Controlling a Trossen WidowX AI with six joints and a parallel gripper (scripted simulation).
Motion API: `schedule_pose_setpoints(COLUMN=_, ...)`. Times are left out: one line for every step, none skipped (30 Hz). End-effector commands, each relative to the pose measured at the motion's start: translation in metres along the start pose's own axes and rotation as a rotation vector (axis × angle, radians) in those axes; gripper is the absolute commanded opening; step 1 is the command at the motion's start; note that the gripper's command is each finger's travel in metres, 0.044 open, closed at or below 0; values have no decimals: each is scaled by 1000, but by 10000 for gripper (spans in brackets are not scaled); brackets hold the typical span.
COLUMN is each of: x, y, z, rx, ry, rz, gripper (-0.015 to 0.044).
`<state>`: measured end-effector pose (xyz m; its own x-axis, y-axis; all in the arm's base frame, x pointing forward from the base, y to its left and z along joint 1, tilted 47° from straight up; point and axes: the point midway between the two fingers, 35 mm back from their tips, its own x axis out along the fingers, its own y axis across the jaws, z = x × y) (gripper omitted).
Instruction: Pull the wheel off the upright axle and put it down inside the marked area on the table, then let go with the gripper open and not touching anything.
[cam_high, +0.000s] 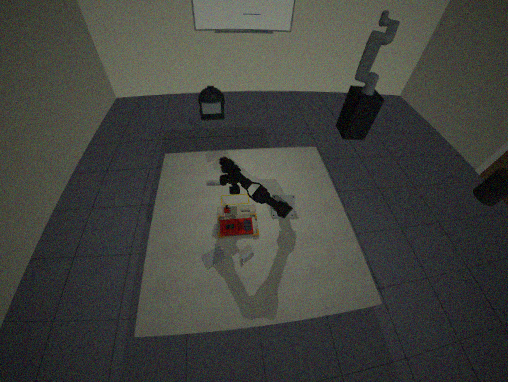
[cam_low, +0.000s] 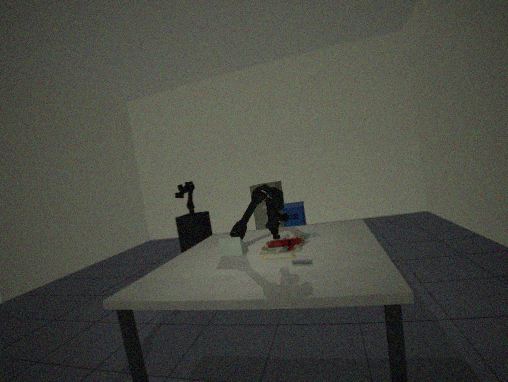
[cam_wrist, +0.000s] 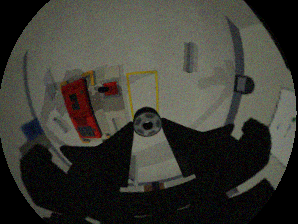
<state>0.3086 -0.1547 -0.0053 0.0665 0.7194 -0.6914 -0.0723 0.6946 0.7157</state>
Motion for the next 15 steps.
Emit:
schedule_pose_setpoints(x=8, y=-3, z=-3, rx=1, ry=7, rz=2, gripper=0)
schedule_pose_setpoints(x=11, y=-3, z=-3, rx=1, ry=7, rz=2, gripper=0)
schedule_pose_setpoints(x=13, y=-3, z=-3, rx=1, ry=7, rz=3, gripper=0)
schedule_pose_setpoints(x=16, y=-3, z=-3, rx=1, ry=7, rz=3, gripper=0)
schedule_pose_setpoints(x=18, y=-3, z=-3, rx=1, ry=7, rz=3, gripper=0)
schedule_pose_setpoints(x=19, y=-3, z=-3, rx=1, ry=7, rz=3, gripper=0)
schedule_pose_setpoints(x=20, y=-3, z=-3, rx=1, ry=7, rz=3, gripper=0)
schedule_pose_setpoints(x=22, y=-3, z=-3, rx=1, ry=7, rz=3, gripper=0)
schedule_pose_setpoints(x=25, y=-3, z=-3, rx=1, ry=7, rz=2, gripper=0)
schedule_pose_setpoints(x=28, y=-3, z=-2, rx=1, ry=7, rz=2, gripper=0)
schedule_pose_setpoints(x=32, y=-4, z=-2, rx=1, ry=7, rz=2, gripper=0)
schedule_pose_setpoints(x=37, y=-4, z=-1, rx=1, ry=7, rz=2, gripper=0)
schedule_pose_setpoints(x=42, y=-4, z=-1, rx=1, ry=7, rz=2, gripper=0)
schedule_pose_setpoints(x=48, y=-4, z=-1, rx=1, ry=6, rz=2, gripper=0)
schedule_pose_setpoints(x=53, y=-4, z=-1, rx=1, ry=6, rz=2, gripper=0)
